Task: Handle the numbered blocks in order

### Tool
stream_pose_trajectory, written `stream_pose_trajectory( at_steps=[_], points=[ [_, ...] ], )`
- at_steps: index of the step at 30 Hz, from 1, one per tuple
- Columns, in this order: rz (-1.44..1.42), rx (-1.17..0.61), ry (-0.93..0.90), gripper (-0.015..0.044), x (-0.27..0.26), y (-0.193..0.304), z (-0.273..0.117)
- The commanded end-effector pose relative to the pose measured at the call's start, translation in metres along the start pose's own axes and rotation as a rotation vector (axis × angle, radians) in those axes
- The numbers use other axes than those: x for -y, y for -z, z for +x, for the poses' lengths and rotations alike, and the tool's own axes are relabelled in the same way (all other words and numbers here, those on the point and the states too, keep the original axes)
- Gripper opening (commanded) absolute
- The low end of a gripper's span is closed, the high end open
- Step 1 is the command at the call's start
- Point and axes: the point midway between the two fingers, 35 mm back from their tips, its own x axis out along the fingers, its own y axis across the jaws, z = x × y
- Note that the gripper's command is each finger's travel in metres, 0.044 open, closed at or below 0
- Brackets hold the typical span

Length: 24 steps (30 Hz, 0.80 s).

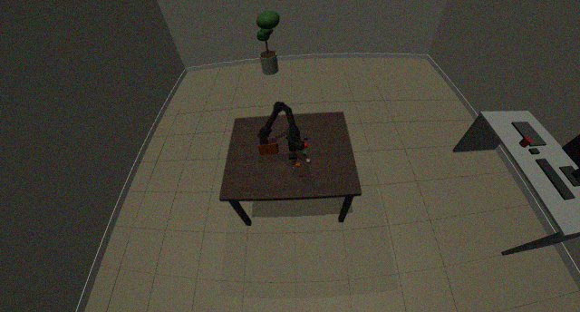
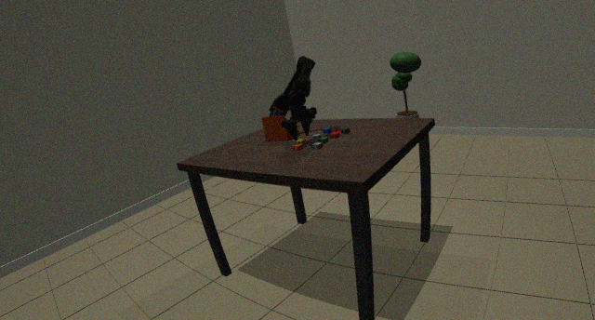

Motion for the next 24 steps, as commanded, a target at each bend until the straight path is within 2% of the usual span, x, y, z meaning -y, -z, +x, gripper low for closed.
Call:
stream_pose_trajectory(
  at_steps=[1, 10, 20, 21, 24],
  points=[
    [0.013, -0.008, -0.01, 0.04, -0.001, 0.003, 0.01],
    [0.012, -0.008, -0.011, 0.04, -0.001, 0.004, 0.021],
    [0.012, -0.008, -0.011, 0.0138, -0.001, 0.004, 0.021],
    [0.012, -0.008, -0.011, 0.012, -0.001, 0.004, 0.021],
    [0.012, -0.008, -0.011, 0.012, -0.001, 0.004, 0.021]
  ],
)
